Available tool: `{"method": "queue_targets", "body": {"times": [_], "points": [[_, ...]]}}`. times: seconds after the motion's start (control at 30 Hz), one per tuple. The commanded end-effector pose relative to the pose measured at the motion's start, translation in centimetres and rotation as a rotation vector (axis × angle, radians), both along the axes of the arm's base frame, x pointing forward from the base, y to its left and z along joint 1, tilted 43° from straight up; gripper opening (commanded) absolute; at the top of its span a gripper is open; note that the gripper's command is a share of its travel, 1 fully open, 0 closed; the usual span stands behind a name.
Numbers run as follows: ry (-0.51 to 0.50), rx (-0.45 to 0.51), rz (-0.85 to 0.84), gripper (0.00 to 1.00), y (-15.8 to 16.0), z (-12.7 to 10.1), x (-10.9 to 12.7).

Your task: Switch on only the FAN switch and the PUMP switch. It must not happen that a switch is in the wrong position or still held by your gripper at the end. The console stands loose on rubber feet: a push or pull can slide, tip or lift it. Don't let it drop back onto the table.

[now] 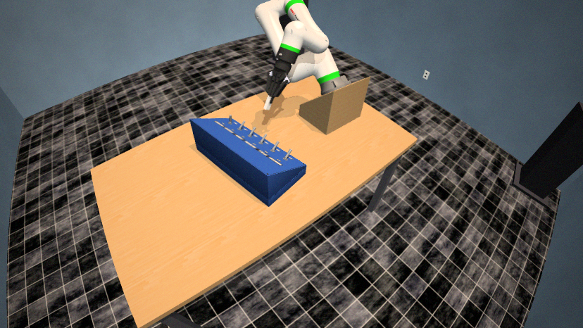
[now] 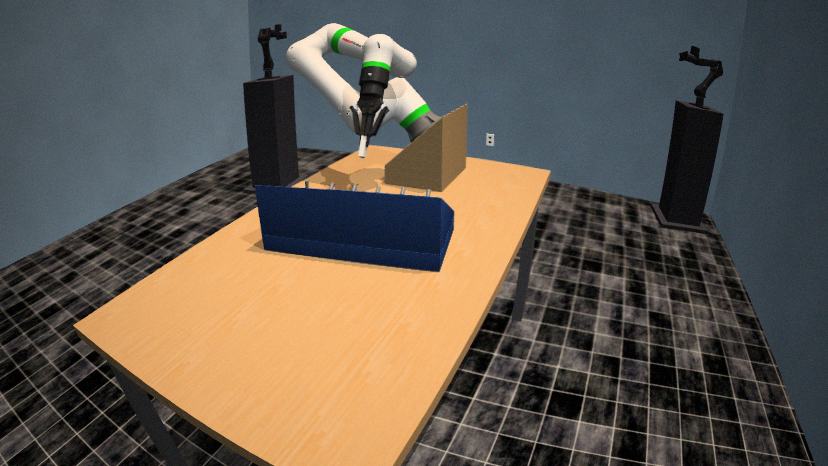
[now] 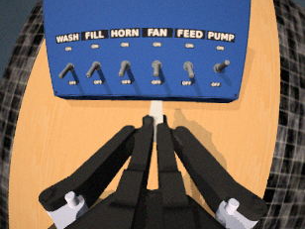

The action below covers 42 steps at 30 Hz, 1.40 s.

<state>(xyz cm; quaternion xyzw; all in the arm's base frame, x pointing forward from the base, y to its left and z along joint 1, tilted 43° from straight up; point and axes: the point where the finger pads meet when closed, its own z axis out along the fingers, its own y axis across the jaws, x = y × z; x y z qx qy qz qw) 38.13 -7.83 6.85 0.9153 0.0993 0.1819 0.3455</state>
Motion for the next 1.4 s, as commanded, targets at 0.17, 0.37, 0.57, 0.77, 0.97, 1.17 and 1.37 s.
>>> {"method": "queue_targets", "body": {"times": [0.17, 0.37, 0.57, 0.77, 0.97, 1.17, 1.37], "points": [[0.0, 0.0, 0.001, 0.0, 0.06, 0.01, 0.0], [0.0, 0.0, 0.001, 0.0, 0.06, 0.01, 0.0], [0.0, 0.0, 0.001, 0.0, 0.06, 0.01, 0.0], [0.0, 0.0, 0.001, 0.0, 0.06, 0.01, 0.0], [0.0, 0.0, 0.001, 0.0, 0.06, 0.0, 0.0], [0.0, 0.001, 0.001, 0.0, -0.06, -0.15, 0.1], [0.0, 0.002, 0.002, 0.0, -0.33, -0.48, 0.29]]}}
